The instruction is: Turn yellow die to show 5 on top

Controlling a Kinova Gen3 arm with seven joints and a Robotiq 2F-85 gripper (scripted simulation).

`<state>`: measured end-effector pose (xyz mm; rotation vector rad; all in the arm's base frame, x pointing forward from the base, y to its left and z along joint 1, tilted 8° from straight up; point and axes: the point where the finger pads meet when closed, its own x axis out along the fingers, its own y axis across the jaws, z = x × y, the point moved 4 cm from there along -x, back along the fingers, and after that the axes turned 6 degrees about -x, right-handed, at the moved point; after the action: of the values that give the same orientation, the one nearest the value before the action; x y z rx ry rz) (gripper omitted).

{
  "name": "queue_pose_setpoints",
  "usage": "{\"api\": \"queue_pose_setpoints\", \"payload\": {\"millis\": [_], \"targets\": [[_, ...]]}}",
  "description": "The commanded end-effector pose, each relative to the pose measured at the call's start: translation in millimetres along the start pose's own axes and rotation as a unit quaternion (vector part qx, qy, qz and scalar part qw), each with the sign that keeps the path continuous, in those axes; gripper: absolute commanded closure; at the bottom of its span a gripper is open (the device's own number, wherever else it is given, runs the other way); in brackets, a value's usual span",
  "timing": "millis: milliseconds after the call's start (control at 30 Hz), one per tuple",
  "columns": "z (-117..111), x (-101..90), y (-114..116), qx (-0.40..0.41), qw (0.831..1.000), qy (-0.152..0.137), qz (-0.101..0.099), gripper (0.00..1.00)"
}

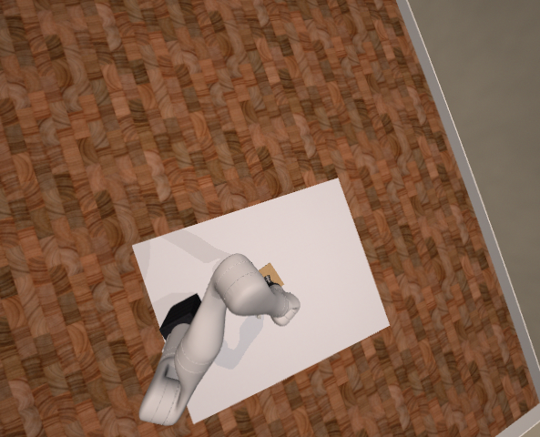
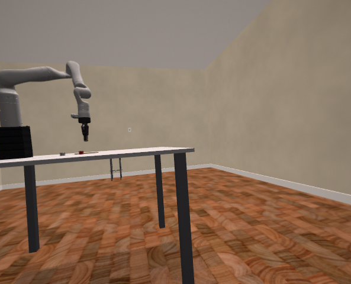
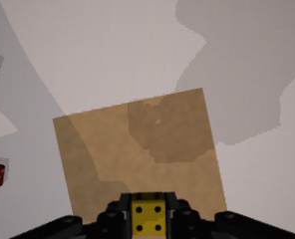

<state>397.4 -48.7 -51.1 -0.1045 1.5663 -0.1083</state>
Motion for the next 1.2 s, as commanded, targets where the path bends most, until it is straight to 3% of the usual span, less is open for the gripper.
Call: {"api": "queue_pose_setpoints", "payload": {"millis": [0, 467, 1167], "targets": [[-2.0, 8.5, -3.9, 0.002, 1.0, 0.003, -0.003, 0.85], [-2.2, 66.8, -4.1, 0.002, 1.0, 0.003, -0.003, 0.85], [-2.3, 72.5, -4.1, 0.002, 1.0, 0.003, -0.003, 0.85]]}}
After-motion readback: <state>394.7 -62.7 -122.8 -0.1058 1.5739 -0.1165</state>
